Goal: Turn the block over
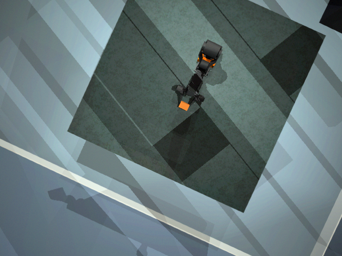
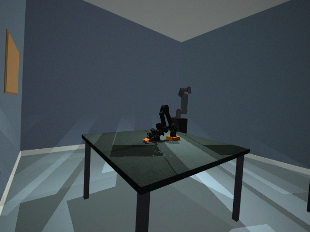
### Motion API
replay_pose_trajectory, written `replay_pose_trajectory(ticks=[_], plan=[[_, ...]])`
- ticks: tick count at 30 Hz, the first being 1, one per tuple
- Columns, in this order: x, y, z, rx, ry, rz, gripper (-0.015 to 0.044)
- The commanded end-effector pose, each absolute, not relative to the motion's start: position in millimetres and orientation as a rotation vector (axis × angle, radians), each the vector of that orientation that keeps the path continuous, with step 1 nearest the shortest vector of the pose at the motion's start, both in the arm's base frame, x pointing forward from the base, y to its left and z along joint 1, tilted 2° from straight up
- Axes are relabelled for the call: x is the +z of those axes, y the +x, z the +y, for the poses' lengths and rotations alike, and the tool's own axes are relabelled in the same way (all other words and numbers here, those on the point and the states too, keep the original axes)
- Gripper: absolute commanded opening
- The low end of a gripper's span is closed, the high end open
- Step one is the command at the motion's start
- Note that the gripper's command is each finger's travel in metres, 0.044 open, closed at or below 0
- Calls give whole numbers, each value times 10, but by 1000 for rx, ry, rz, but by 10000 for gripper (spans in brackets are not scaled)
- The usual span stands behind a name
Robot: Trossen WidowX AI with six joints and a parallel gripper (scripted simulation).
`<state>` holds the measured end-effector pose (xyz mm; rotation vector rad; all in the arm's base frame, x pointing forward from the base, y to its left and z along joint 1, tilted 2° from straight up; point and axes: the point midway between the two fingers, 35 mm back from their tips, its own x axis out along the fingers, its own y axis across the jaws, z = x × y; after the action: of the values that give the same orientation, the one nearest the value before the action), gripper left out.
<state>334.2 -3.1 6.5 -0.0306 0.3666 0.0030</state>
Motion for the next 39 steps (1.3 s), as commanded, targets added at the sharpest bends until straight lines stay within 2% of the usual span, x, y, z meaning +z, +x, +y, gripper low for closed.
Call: replay_pose_trajectory(ticks=[1,17,39], plan=[[65,3338,-22,10,-35,365,26],[65,3338,-22,10,-35,365,440],[65,3338,-22,10,-35,365,440]])
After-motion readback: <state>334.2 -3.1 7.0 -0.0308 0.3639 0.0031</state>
